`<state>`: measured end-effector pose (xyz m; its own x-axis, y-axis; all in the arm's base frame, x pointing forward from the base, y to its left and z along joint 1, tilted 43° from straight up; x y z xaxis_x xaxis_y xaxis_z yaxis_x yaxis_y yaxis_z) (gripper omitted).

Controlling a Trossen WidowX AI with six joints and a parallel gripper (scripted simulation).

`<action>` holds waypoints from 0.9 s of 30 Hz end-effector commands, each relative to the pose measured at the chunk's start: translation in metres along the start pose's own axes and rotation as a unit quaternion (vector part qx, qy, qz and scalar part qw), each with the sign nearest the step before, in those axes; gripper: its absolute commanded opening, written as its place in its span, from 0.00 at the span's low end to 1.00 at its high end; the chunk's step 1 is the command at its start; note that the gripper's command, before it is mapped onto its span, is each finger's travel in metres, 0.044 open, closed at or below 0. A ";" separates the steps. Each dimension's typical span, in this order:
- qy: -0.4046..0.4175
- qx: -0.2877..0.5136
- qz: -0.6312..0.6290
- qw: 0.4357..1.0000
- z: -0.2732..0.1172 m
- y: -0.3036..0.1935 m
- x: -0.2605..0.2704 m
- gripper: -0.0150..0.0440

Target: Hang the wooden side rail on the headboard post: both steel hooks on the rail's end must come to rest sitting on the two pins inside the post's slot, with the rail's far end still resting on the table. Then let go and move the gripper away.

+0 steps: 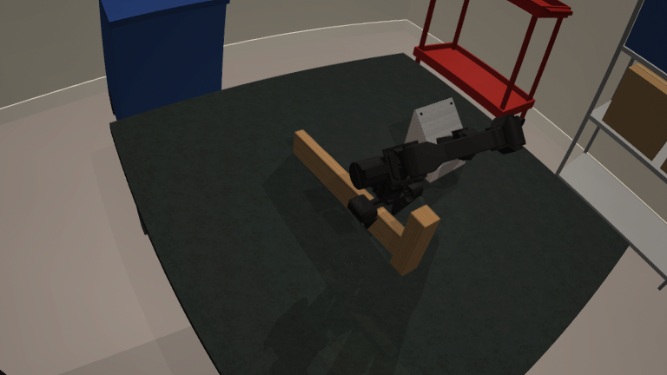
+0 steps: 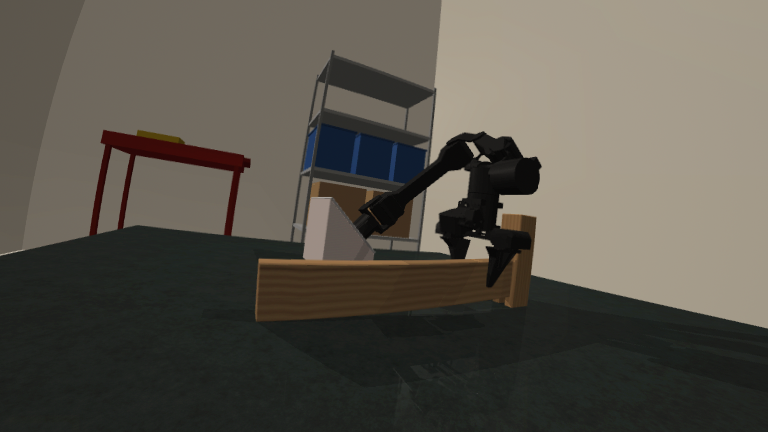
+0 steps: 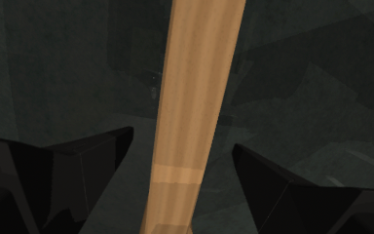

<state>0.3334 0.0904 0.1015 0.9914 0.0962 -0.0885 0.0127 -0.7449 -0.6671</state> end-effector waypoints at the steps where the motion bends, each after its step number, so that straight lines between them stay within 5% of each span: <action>1: 0.015 0.004 -0.006 1.000 -0.028 0.000 0.002 1.00; 27: 0.015 0.004 -0.002 1.000 -0.028 0.028 0.005 1.00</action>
<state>0.3418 0.0520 0.1025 0.9946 0.0812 -0.0651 0.0163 -0.7394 -0.6731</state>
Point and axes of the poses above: the point midway between the two fingers, 35 mm back from their tips, its own z axis out along the fingers, its own x axis across the jaws, y = z × x, the point moved 5 cm from there along -z, back along the fingers, and after that the axes turned 5 degrees about z, right-handed, at the moved point
